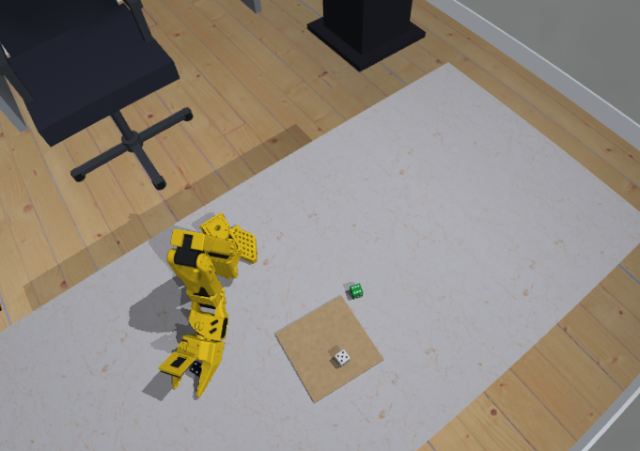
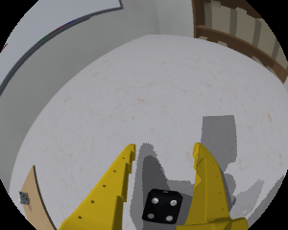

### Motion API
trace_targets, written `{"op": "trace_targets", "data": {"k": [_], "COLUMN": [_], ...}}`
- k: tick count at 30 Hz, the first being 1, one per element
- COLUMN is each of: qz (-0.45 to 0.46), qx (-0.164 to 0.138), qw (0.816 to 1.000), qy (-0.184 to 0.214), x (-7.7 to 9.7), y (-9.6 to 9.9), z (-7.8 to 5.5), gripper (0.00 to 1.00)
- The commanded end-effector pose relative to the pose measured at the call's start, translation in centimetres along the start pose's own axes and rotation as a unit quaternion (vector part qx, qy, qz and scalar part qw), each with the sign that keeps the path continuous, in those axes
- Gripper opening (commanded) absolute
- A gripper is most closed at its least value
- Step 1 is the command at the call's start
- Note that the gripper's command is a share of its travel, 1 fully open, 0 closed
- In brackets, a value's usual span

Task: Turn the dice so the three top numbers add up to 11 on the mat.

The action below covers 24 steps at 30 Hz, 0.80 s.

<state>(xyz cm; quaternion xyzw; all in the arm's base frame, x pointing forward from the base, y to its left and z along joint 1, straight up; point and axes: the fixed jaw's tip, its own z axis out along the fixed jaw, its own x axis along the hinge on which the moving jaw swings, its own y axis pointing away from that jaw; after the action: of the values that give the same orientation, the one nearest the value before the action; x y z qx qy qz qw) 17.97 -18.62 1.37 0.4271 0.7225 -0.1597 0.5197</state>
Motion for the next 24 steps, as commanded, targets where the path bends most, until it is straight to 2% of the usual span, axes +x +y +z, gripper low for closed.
{"op": "trace_targets", "data": {"k": [1, 13, 15, 16, 24], "qz": [-0.093, -0.195, -0.195, -0.215, -0.264], "qx": [-0.009, -0.029, -0.029, -0.030, -0.040], "qw": [0.990, 0.971, 0.971, 0.965, 0.950], "qy": [0.107, 0.139, 0.139, 0.149, 0.161], "x": [2.5, 0.6, 0.6, 0.4, -0.6], "y": [-0.9, -0.8, -0.8, -0.7, -0.6], "z": [-0.1, -3.1, -3.1, -3.4, -5.3], "gripper": [0.28, 0.28, 0.28, 0.28, 0.28]}}
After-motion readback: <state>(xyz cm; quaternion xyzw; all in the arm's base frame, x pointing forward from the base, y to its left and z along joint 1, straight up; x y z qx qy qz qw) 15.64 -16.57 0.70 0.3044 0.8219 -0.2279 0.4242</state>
